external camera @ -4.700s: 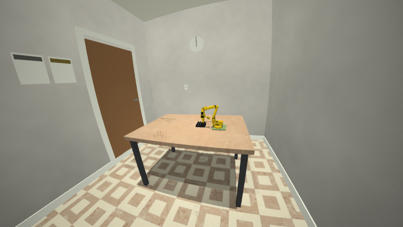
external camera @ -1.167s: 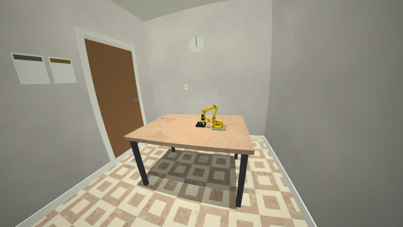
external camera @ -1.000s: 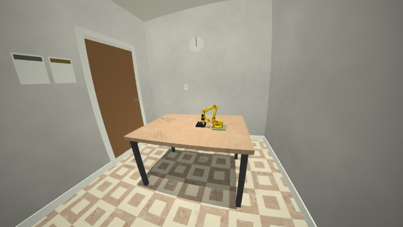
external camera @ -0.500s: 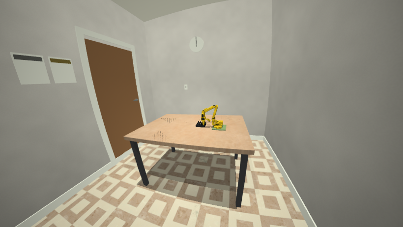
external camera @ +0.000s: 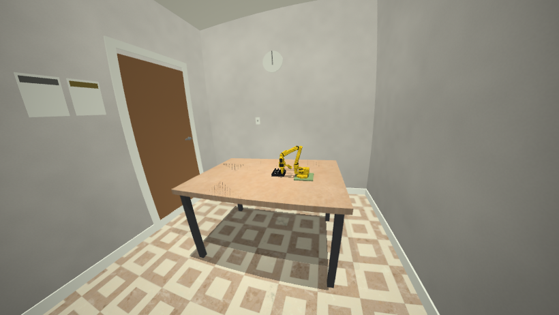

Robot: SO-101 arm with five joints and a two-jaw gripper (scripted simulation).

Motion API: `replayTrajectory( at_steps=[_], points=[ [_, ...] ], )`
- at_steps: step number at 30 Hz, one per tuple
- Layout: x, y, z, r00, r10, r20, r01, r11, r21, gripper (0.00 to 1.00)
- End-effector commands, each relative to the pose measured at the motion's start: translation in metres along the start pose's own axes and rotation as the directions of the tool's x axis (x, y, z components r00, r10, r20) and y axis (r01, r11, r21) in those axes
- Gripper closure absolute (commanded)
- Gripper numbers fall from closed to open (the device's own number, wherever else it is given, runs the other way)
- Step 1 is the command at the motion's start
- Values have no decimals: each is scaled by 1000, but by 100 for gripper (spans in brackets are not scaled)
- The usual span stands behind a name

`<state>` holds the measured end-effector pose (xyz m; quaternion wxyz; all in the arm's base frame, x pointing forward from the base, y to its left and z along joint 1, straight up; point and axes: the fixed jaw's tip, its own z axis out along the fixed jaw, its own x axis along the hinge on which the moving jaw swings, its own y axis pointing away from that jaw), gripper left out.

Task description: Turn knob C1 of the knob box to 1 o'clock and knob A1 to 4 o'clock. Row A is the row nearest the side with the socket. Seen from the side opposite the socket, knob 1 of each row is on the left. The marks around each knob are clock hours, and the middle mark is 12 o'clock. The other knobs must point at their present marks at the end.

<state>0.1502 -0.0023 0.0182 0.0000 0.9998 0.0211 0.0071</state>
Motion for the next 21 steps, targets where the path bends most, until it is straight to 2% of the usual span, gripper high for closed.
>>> replayTrajectory(
  at_steps=[1, 21],
  points=[
    [-2, -1, 1, 1000, -6, 14, 6, 1000, 0, 90],
    [-2, -4, 1, 1000, -6, 14, 6, 1000, 0, 91]
  ],
)
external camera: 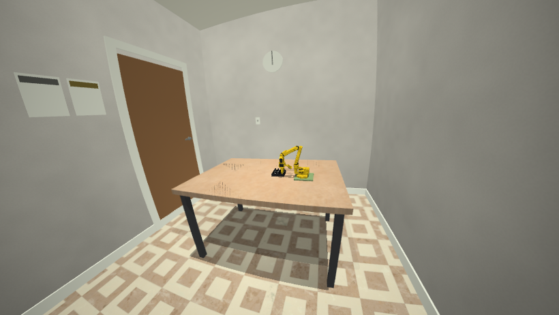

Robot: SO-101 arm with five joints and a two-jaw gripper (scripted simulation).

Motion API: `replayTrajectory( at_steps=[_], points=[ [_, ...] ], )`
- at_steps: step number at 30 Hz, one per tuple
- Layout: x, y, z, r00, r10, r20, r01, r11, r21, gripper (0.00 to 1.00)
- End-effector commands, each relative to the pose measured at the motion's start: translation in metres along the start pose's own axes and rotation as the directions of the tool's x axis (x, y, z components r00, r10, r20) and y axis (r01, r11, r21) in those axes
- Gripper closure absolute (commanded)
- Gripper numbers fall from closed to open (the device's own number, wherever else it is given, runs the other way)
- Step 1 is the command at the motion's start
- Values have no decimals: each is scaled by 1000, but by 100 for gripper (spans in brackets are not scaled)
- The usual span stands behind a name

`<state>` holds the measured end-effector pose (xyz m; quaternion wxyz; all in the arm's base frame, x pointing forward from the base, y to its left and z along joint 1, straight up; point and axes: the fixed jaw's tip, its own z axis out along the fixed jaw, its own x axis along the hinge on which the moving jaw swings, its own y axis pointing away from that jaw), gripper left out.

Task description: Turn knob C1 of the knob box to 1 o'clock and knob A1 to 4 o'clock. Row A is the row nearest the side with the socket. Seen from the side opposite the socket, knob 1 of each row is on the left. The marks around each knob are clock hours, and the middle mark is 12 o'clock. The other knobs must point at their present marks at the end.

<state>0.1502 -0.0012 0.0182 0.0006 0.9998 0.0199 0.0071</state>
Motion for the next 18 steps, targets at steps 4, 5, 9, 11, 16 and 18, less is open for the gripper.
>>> replayTrajectory(
  at_steps=[4, 5, 9, 11, 16, 18],
  points=[
    [-2, -3, 1, 1000, -8, 14, 8, 1000, 2, 92],
    [-2, -3, 1, 1000, -8, 14, 8, 1000, 2, 92],
    [-2, -3, 1, 1000, -8, 14, 8, 1000, 2, 94],
    [-2, -3, 1, 1000, -8, 14, 8, 1000, 2, 95],
    [-2, -3, 1, 1000, -8, 14, 8, 1000, 2, 97],
    [-2, -3, 1, 1000, -8, 14, 8, 1000, 2, 98]
  ],
)
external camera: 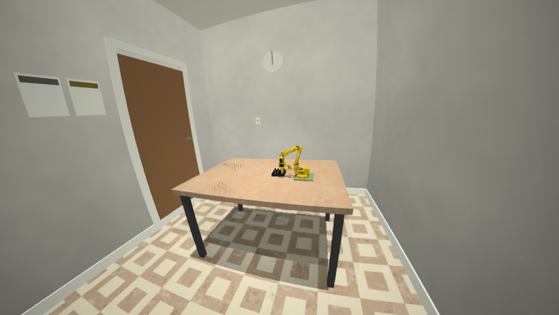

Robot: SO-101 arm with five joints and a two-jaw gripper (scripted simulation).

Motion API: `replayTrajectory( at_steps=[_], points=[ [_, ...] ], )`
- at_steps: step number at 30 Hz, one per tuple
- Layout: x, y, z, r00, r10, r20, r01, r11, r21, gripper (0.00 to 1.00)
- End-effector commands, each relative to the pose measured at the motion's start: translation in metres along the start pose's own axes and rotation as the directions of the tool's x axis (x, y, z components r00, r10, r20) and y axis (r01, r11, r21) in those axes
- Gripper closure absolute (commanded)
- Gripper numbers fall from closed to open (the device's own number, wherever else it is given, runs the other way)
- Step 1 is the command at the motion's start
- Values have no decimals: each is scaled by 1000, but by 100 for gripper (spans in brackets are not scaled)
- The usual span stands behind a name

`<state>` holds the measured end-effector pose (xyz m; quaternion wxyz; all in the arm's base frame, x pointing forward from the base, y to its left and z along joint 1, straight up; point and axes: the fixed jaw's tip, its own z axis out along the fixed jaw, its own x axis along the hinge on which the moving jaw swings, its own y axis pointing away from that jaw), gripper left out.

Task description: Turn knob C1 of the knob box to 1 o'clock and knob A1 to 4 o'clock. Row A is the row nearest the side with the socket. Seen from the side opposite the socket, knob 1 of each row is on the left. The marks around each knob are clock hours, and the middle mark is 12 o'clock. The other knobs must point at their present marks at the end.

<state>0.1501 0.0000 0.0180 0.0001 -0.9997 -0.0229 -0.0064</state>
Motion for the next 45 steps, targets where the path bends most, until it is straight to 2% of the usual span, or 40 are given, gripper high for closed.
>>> replayTrajectory(
  at_steps=[1, 11, 28, 45],
  points=[
    [-1, -2, 1, 1000, -2, 13, 2, 1000, 0, 98],
    [-1, -2, 1, 1000, -2, 13, 2, 1000, 0, 99],
    [-3, -2, 1, 966, 257, 12, -257, 967, -3, 99],
    [-4, -2, 1, 867, 498, 11, -498, 867, -6, 99]
  ],
)
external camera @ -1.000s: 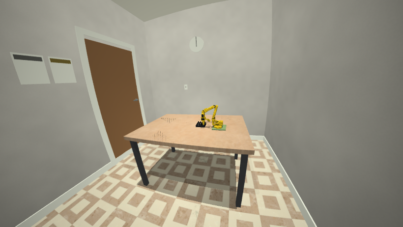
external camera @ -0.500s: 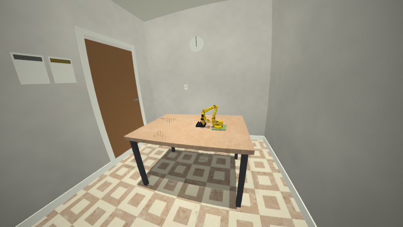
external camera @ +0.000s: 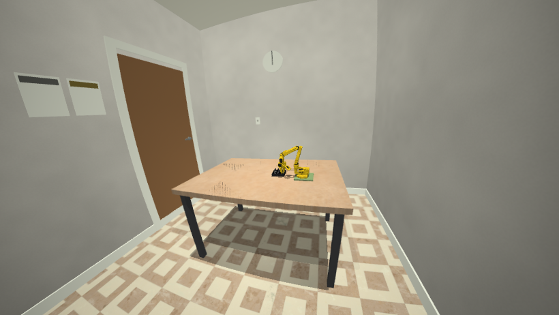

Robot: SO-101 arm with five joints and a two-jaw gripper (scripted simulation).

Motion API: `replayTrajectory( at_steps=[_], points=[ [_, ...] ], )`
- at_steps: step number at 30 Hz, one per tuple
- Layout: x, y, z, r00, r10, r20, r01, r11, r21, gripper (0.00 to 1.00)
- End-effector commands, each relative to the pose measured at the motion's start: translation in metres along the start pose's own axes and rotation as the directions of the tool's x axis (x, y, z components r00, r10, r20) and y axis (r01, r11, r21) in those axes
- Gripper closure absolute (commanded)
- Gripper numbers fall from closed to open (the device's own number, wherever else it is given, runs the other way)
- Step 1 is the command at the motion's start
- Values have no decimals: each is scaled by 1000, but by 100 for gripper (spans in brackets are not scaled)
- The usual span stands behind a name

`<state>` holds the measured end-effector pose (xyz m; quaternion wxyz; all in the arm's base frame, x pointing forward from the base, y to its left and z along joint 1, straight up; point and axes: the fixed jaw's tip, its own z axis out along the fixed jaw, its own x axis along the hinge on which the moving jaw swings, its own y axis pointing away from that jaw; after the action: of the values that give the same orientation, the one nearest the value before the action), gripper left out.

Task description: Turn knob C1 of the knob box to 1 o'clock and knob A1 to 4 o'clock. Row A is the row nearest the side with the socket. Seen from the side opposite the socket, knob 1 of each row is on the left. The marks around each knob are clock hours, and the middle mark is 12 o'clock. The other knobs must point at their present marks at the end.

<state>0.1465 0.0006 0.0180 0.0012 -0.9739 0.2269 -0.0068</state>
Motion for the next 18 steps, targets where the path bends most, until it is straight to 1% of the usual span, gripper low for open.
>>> replayTrajectory(
  at_steps=[1, 8, 15, 18],
  points=[
    [-1, -1, 1, 999, 35, 13, -35, 999, -6, 99],
    [-2, -1, 1, 988, 157, 12, -157, 988, -7, 99],
    [-3, -1, 1, 961, 276, 11, -276, 961, -9, 99],
    [-3, -1, 1, 956, 293, 11, -292, 956, -9, 99]
  ],
)
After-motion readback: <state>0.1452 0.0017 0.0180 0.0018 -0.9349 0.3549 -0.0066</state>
